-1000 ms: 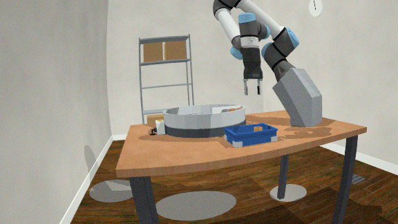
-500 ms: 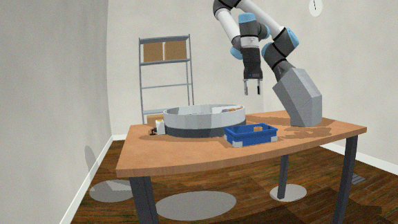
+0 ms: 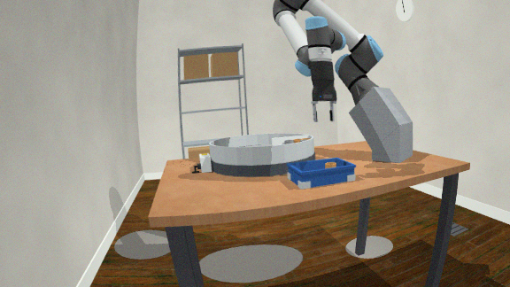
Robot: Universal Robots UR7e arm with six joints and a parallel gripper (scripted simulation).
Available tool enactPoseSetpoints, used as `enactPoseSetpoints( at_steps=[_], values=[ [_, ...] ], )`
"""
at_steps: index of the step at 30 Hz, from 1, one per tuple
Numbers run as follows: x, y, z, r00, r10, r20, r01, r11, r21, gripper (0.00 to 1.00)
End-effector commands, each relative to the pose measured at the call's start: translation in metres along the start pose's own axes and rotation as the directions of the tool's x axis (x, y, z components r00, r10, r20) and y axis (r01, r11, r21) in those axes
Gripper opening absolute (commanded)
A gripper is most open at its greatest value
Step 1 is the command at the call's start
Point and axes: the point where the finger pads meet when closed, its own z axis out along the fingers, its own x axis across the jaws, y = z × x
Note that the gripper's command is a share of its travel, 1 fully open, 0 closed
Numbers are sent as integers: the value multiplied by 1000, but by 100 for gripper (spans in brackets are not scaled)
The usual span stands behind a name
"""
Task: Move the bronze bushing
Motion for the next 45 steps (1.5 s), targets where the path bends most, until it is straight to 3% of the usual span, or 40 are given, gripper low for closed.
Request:
enactPoseSetpoints(
  at_steps=[1,13,14,18,30,31,35,45],
  values=[
    [-4,2,-4,973,231,1,-231,973,-1,100],
    [-4,2,-4,973,231,1,-231,973,-1,100],
    [-1,1,-1,999,47,1,-47,999,-1,100],
    [-3,3,-4,973,231,1,-231,973,-1,100],
    [-3,3,-4,973,231,1,-231,973,-1,100],
    [-1,1,-1,999,47,1,-47,999,-1,100],
    [-2,4,-4,973,231,1,-231,973,-1,100],
    [-2,4,-4,973,231,1,-231,973,-1,100]
  ],
)
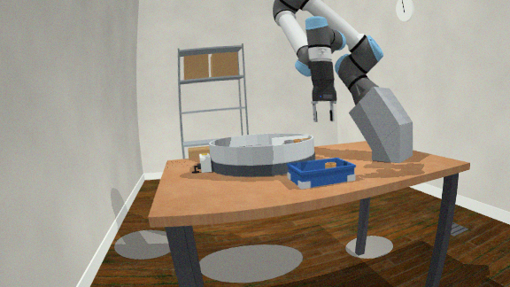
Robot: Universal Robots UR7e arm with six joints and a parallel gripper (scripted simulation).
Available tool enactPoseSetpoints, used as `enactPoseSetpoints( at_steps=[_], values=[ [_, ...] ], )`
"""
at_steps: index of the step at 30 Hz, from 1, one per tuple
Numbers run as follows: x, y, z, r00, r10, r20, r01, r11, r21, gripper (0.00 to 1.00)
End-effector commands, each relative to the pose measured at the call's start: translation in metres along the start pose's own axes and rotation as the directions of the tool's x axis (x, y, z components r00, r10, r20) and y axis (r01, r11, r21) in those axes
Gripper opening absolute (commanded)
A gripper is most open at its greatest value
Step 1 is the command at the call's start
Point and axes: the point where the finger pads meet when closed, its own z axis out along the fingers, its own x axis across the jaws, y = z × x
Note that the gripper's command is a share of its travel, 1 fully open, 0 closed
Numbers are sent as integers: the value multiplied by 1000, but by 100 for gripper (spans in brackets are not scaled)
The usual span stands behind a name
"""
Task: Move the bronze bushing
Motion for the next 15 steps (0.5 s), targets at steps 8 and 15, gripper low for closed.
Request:
enactPoseSetpoints(
  at_steps=[8,15],
  values=[
    [-1,4,-4,973,231,1,-231,973,-1,100],
    [-1,4,-4,973,231,1,-231,973,-1,100]
  ],
)
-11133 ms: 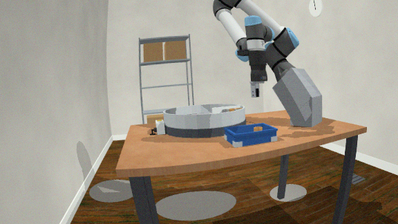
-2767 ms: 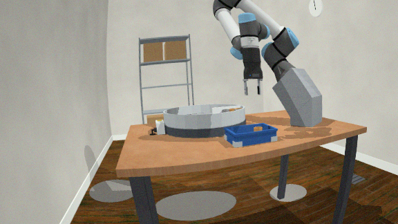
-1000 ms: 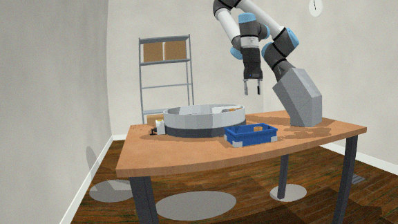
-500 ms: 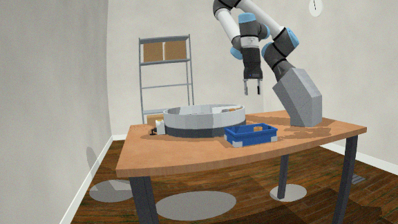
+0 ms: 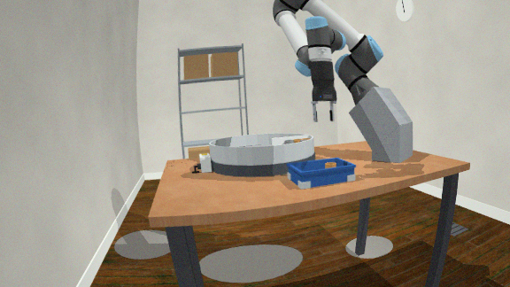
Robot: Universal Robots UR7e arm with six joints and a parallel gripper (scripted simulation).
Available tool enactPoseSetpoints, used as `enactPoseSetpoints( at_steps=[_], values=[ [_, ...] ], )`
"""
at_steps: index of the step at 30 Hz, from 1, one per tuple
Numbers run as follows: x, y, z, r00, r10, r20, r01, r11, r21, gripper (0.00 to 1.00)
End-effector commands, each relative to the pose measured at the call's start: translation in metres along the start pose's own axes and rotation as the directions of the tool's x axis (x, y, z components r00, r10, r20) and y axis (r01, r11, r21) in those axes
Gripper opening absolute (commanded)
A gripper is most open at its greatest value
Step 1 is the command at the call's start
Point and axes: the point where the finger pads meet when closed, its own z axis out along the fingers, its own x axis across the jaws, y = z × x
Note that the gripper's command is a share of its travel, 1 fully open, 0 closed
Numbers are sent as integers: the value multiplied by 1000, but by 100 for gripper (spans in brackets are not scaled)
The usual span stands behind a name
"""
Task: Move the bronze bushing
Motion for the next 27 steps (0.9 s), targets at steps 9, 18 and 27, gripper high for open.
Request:
enactPoseSetpoints(
  at_steps=[9,18,27],
  values=[
    [-4,1,-4,973,231,1,-231,973,-1,100],
    [-4,1,-4,973,231,1,-231,973,-1,100],
    [-4,1,-4,973,231,1,-231,973,-1,100]
  ],
)
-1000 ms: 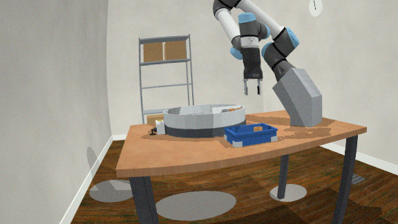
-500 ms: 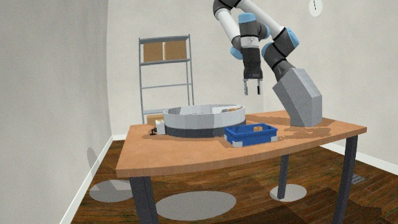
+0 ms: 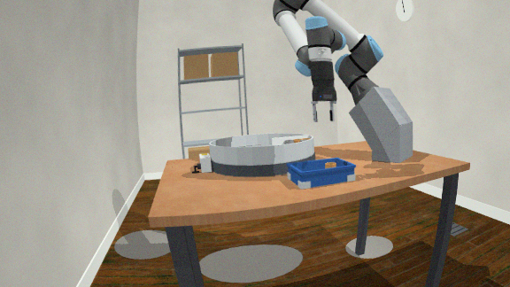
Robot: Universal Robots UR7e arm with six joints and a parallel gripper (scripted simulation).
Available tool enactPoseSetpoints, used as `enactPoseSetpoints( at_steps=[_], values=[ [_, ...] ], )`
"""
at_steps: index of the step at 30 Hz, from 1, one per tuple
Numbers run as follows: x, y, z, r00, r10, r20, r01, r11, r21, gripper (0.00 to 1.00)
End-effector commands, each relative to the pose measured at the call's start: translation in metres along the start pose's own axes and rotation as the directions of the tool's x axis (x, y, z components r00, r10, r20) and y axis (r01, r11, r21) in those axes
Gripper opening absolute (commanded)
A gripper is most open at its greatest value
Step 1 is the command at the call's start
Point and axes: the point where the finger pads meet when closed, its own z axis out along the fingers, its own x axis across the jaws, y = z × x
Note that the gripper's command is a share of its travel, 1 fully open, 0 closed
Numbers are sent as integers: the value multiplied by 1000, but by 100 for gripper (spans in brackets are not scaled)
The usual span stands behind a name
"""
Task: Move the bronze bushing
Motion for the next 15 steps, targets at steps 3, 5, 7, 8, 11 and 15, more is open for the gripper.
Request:
enactPoseSetpoints(
  at_steps=[3,5,7,8,11,15],
  values=[
    [-4,1,-4,973,231,1,-231,973,-1,100],
    [-4,1,-4,973,231,1,-231,973,-1,100],
    [-4,1,-4,973,231,1,-231,973,-1,100],
    [-4,1,-4,973,231,1,-231,973,-1,100],
    [-4,1,-4,973,231,1,-231,973,-1,100],
    [-3,2,-3,983,186,1,-186,983,-1,100]
  ],
)
